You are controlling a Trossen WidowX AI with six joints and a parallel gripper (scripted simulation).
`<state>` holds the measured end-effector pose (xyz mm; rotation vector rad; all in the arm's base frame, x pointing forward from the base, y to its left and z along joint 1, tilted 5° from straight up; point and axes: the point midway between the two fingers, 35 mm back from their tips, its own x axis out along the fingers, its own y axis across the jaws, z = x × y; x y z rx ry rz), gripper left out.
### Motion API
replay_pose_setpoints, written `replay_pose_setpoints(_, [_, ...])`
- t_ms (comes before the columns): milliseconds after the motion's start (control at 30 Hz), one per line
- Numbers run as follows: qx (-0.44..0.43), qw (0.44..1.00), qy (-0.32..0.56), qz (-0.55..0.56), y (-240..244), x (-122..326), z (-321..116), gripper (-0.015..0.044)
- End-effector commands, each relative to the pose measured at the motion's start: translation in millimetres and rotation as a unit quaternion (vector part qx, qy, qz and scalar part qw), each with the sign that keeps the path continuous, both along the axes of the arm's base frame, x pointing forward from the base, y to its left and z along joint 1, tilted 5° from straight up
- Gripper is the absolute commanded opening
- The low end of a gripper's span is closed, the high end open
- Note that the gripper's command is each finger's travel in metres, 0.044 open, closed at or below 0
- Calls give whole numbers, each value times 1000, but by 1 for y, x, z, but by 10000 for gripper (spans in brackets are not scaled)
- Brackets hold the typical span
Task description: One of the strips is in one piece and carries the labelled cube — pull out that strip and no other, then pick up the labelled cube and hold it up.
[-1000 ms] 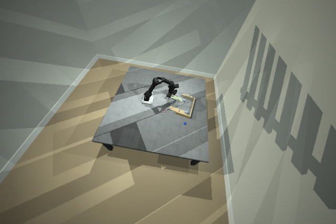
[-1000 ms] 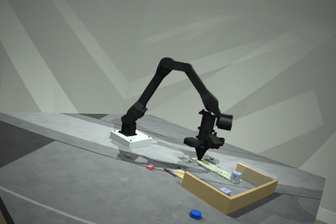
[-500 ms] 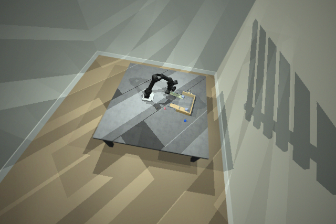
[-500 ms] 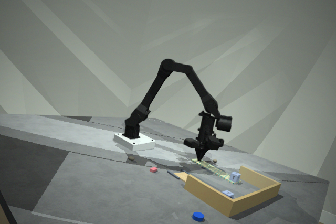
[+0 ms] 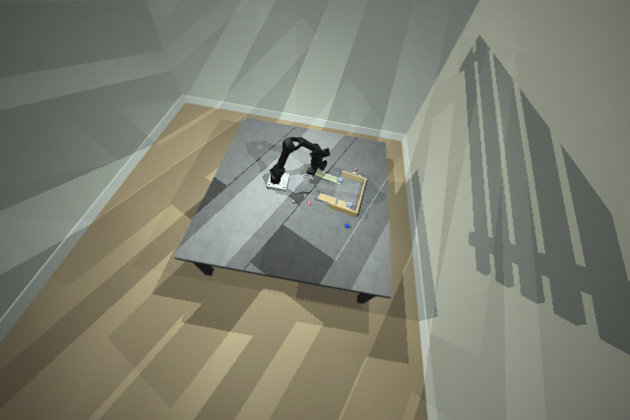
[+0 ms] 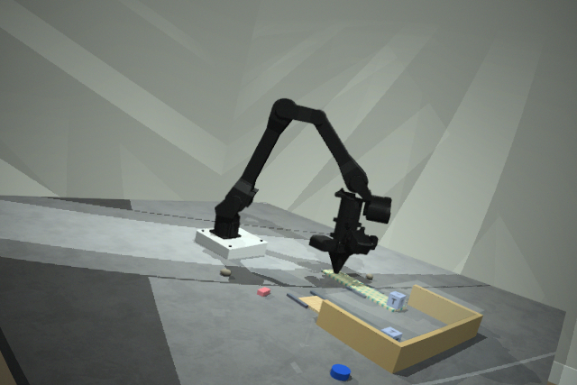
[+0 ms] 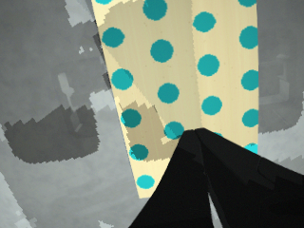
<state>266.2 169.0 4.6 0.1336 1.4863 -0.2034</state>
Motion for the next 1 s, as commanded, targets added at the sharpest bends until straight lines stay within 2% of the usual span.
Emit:
replay_pose_setpoints(0, [-3, 1000, 13, 0, -1, -12, -6, 0])
replay_pose_setpoints(967, [-3, 1000, 15, 0, 7, -57, -9, 0])
